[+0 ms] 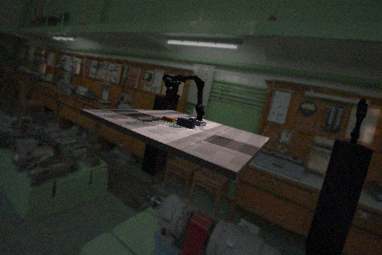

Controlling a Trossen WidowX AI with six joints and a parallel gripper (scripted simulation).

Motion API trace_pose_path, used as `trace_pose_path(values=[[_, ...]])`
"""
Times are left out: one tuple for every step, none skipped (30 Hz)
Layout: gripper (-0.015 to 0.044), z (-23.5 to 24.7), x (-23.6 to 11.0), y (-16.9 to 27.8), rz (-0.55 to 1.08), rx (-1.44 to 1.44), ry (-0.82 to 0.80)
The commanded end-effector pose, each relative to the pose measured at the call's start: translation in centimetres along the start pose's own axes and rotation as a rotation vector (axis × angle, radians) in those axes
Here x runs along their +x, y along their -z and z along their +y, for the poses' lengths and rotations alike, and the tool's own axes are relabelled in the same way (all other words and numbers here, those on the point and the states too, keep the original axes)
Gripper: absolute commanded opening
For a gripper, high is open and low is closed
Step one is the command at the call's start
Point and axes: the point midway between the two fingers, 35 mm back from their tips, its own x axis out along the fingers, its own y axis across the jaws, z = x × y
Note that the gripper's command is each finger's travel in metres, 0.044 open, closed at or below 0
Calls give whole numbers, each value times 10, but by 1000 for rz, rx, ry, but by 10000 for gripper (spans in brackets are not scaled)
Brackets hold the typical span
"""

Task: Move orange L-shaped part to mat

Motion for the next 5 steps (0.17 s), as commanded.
trace_pose_path(values=[[400,0,0,0,-2,0,-2],[400,0,0,0,-2,0,-2],[400,0,0,0,-2,0,-2],[400,0,0,0,-2,0,-2],[400,0,0,0,-2,0,-2]])
